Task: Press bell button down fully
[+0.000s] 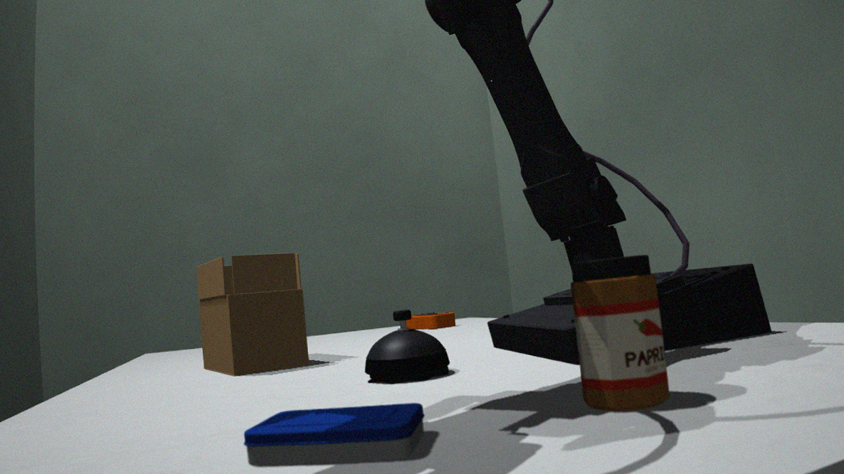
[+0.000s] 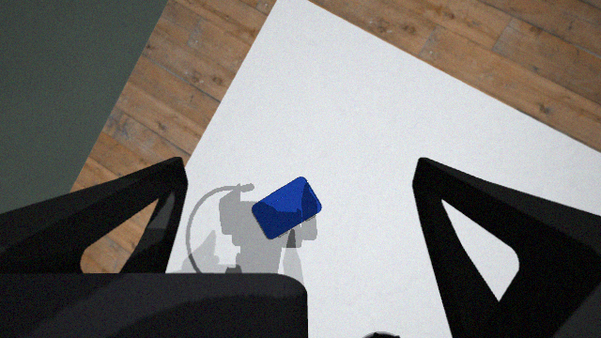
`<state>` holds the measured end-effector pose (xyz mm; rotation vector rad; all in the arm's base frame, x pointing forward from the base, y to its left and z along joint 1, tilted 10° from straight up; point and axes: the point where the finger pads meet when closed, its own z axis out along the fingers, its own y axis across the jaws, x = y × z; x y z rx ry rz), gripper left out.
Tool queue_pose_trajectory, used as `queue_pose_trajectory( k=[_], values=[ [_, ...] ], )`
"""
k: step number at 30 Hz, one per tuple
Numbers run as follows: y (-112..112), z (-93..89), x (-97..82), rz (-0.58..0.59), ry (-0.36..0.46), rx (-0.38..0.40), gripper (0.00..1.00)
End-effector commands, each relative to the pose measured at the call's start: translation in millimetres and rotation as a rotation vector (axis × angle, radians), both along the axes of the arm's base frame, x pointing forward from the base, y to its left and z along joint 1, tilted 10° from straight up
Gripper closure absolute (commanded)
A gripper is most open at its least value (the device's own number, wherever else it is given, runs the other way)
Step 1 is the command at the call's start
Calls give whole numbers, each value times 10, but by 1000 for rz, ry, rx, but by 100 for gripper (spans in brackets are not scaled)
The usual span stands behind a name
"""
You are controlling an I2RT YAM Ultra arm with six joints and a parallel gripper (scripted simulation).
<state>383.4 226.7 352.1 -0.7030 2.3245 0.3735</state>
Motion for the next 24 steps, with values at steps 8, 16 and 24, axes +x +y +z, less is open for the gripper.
queue_pose_trajectory(
  k=[8, 16, 24],
  values=[
    [9, 97, -28, 6, -25, 12, 0],
    [9, 97, -28, 6, -25, 12, 0],
    [-150, 27, -35, -32, -14, -5, 0]
  ],
)
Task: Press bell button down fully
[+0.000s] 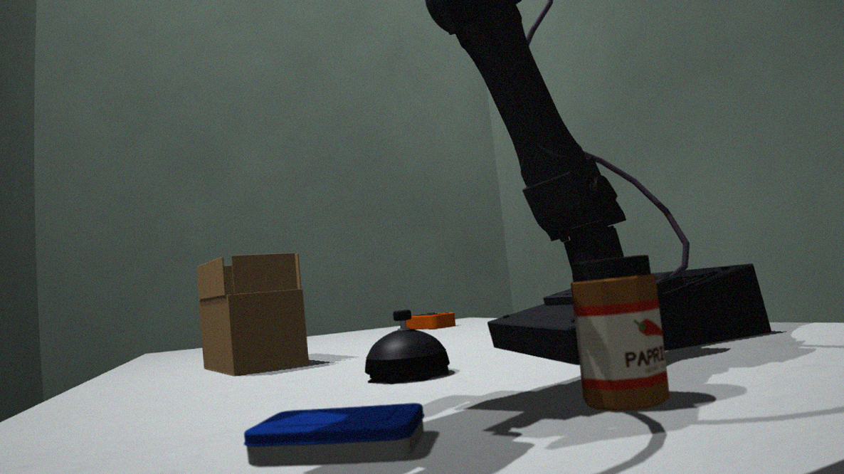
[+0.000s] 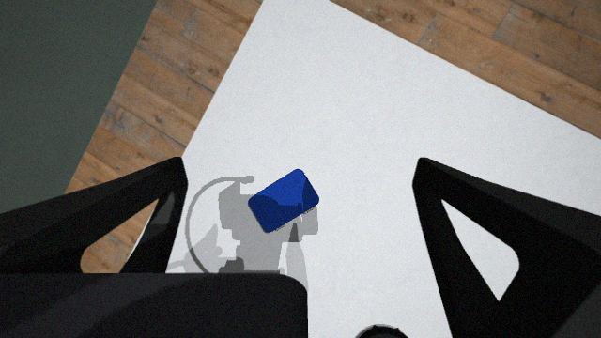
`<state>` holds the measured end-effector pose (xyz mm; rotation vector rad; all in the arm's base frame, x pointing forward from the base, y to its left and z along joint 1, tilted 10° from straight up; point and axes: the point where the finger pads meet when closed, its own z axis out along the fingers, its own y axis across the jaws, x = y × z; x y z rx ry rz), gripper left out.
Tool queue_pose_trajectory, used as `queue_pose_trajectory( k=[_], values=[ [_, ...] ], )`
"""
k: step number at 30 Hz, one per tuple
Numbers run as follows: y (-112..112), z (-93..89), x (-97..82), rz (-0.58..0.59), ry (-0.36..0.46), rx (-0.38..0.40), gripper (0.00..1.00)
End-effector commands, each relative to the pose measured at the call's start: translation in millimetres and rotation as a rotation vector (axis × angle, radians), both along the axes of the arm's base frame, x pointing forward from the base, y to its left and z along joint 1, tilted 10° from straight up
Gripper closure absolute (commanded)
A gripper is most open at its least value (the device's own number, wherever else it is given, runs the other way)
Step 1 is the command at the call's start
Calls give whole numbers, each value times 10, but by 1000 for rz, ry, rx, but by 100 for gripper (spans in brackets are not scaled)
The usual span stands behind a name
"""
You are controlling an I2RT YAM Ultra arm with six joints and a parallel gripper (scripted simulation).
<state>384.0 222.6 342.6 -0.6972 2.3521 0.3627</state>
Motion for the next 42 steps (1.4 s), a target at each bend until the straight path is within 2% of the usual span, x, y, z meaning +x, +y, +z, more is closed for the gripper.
queue_pose_trajectory(
  k=[1, 4, 8, 10, 11, 15, 19, 25, 27, 30, 33, 35, 36, 37, 42],
  values=[
    [-148, 87, -45, -32, -29, 3, 0],
    [-321, -75, -86, -71, 8, -25, 0],
    [-655, -403, -209, -141, 80, -79, 0],
    [-655, -403, -209, -141, 80, -79, 0],
    [-751, -501, -255, -157, 100, -97, 0],
    [-1152, -937, -510, -245, 195, -159, 0],
    [-1517, -1378, -842, -320, 290, -221, 0],
    [-1877, -1881, -1302, -402, 401, -283, 0],
    [-1877, -1881, -1302, -402, 401, -283, 0],
    [-1963, -2017, -1441, -424, 432, -299, 0],
    [-1999, -2077, -1504, -434, 446, -305, 0],
    [-1986, -2058, -1494, -430, 438, -304, 0],
    [-1964, -1957, -1420, -429, 407, -292, 0],
    [-1959, -1957, -1421, -428, 407, -289, 100],
    [-1959, -1957, -1421, -428, 408, -289, 100]
  ],
)
